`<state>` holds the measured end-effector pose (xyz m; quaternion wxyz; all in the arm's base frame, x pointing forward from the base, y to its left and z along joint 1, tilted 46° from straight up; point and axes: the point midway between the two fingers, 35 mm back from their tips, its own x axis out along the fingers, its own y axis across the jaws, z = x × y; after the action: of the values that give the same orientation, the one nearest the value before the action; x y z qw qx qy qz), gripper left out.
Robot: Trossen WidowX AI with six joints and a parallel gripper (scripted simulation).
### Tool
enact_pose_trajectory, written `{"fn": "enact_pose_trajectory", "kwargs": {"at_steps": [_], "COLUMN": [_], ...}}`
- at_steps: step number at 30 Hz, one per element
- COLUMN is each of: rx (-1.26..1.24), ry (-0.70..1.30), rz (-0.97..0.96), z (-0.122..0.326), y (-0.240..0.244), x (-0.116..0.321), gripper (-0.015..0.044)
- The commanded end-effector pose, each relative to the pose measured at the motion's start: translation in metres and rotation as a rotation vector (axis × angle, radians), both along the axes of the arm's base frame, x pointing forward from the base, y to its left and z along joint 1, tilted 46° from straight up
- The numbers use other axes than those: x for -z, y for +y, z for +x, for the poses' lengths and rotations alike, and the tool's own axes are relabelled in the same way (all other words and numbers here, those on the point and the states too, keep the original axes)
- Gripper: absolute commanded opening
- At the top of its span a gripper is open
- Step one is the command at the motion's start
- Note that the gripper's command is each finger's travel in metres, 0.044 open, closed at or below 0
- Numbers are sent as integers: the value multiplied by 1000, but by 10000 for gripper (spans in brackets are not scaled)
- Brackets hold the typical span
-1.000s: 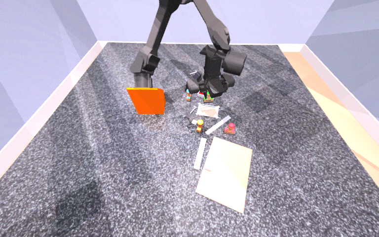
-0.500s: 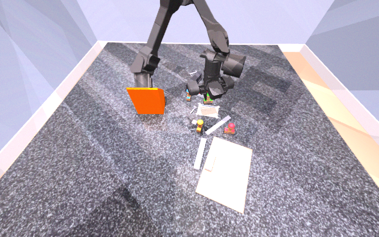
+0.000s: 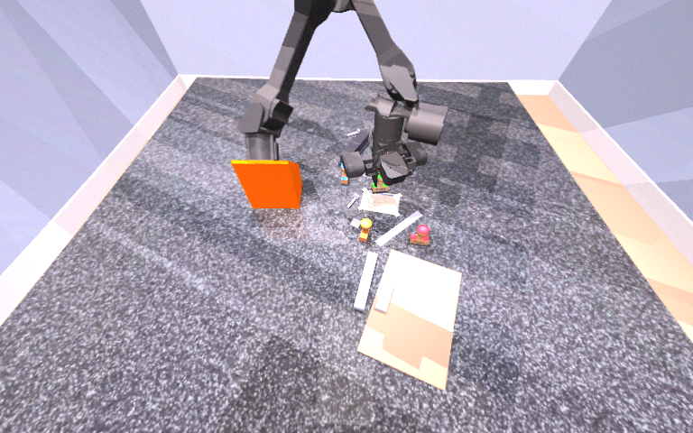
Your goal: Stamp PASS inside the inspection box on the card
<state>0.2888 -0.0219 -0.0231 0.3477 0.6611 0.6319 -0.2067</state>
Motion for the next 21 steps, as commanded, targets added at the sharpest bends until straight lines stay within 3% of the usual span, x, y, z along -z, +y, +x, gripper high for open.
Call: {"fn": "enact_pose_trajectory", "kwargs": {"at_steps": [1,21], "rx": [4,5], "ry": [7,7], "rz": [5,4], "z": [-2,-1], "y": [3,13], "x": [3,12], "gripper": [0,0]}}
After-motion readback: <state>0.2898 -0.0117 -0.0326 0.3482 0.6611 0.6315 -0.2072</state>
